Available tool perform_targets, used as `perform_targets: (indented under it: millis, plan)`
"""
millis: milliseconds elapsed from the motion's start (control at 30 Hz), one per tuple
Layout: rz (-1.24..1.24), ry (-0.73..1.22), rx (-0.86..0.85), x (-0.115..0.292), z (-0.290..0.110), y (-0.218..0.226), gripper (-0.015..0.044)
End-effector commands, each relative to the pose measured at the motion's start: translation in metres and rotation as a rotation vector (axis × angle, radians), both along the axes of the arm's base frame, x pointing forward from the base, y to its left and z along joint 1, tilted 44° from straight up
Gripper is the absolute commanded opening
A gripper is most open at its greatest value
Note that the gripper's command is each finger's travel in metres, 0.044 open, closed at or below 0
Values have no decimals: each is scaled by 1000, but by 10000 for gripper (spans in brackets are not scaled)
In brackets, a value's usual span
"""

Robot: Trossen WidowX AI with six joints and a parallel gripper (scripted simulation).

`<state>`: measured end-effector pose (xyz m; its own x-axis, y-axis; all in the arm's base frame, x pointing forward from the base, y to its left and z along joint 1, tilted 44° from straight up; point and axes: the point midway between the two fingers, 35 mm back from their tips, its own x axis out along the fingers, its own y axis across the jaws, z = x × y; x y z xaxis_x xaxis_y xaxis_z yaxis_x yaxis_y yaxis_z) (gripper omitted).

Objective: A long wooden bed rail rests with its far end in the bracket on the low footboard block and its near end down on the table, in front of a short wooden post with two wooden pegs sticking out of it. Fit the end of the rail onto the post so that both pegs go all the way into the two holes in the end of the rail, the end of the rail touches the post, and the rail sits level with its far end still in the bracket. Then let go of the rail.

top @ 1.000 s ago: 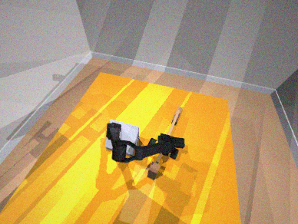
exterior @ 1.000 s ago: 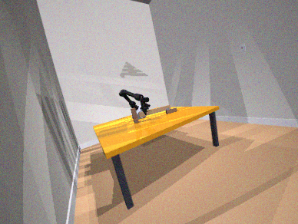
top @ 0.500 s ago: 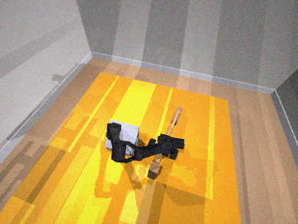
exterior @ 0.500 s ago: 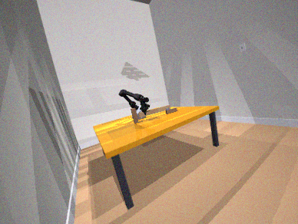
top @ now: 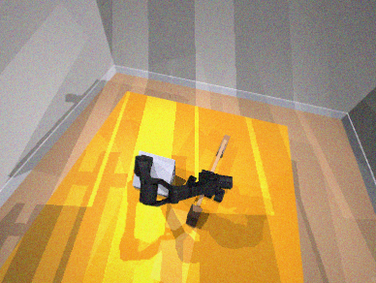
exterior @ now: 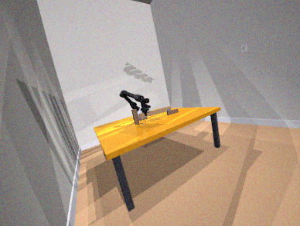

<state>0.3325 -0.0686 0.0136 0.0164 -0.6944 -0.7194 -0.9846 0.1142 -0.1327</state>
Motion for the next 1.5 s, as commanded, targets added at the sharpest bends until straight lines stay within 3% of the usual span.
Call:
perform_targets:
  millis: [0, 1467]
  plan:
    - [5, -2, 3, 0, 3, 0, 0]
    - [5, -1, 2, -2, 12, -11, 0]
